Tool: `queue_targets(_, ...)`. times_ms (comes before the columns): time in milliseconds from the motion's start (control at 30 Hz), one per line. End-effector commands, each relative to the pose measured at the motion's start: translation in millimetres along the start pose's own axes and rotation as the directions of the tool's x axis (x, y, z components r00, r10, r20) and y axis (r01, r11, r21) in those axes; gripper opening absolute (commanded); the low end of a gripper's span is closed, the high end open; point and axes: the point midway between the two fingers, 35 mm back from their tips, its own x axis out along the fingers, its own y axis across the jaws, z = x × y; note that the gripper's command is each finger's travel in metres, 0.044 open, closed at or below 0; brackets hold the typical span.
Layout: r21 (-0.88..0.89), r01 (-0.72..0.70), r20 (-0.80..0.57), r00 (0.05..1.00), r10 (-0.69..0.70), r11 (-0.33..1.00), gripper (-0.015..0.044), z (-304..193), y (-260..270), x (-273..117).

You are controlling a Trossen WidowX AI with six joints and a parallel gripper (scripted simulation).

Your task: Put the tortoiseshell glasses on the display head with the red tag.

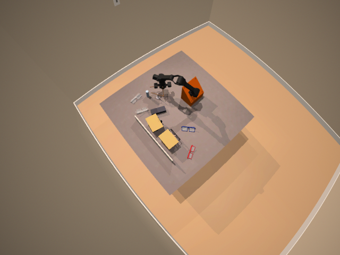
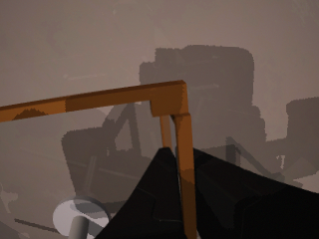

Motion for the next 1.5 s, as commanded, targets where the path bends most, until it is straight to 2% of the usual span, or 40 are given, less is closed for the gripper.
queue_targets(0,-0.002,0.001,0.005,1.000,-0.001,1.000,0.0000,4.9,-2.4,-0.3)
queue_targets(1467,-0.001,0.000,0.007,1.000,0.000,1.000,0.0000,28.0,-9.0,-0.8)
